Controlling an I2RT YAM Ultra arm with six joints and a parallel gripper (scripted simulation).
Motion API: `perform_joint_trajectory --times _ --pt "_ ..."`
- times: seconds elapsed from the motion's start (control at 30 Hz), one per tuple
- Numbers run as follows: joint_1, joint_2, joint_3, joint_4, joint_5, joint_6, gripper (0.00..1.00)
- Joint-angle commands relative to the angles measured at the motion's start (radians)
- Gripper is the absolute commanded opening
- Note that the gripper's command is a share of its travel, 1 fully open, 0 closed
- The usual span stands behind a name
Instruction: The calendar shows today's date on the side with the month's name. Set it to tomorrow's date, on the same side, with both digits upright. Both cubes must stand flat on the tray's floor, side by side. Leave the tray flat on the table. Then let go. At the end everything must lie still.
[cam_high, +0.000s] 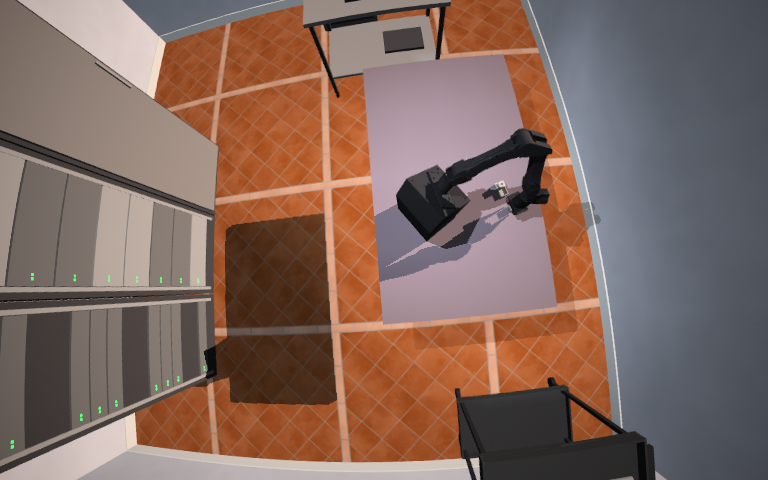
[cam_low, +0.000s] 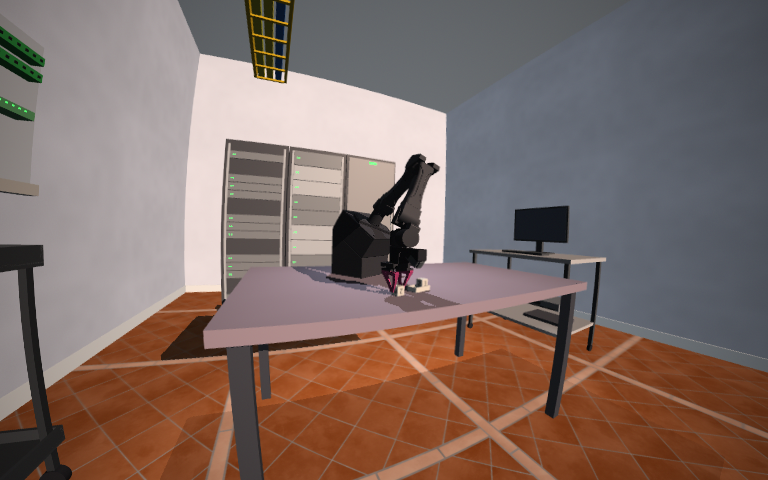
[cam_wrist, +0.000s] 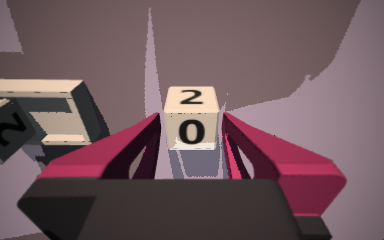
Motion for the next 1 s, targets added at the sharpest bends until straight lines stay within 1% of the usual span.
perform_joint_trajectory --times 0.0,0.1,0.13,0.17,0.27,0.3,0.33,0.47,0.57,0.77,0.83,0.97 --pt "0.001 0.018 0.011 0.003 0.005 0.005 0.47" --pt "-0.006 0.006 -0.001 -0.016 0.003 0.0 0.47" --pt "-0.012 -0.023 -0.012 -0.019 0.001 -0.004 0.47" --pt "-0.016 -0.031 -0.022 -0.023 -0.001 -0.009 0.47" --pt "-0.019 -0.039 -0.024 -0.029 -0.005 -0.011 0.47" --pt "-0.022 -0.049 -0.012 -0.036 -0.009 -0.014 0.47" --pt "-0.025 -0.058 -0.031 -0.045 -0.01 -0.017 0.47" --pt "-0.045 -0.115 -0.032 -0.093 -0.019 -0.037 0.47" --pt "-0.064 -0.163 -0.048 -0.142 -0.027 -0.055 0.47" --pt "-0.1 -0.247 -0.033 -0.239 -0.043 -0.091 0.47" --pt "-0.1 -0.247 -0.033 -0.239 -0.043 -0.091 0.47" --pt "-0.116 -0.274 -0.005 -0.282 -0.049 -0.109 0.47"
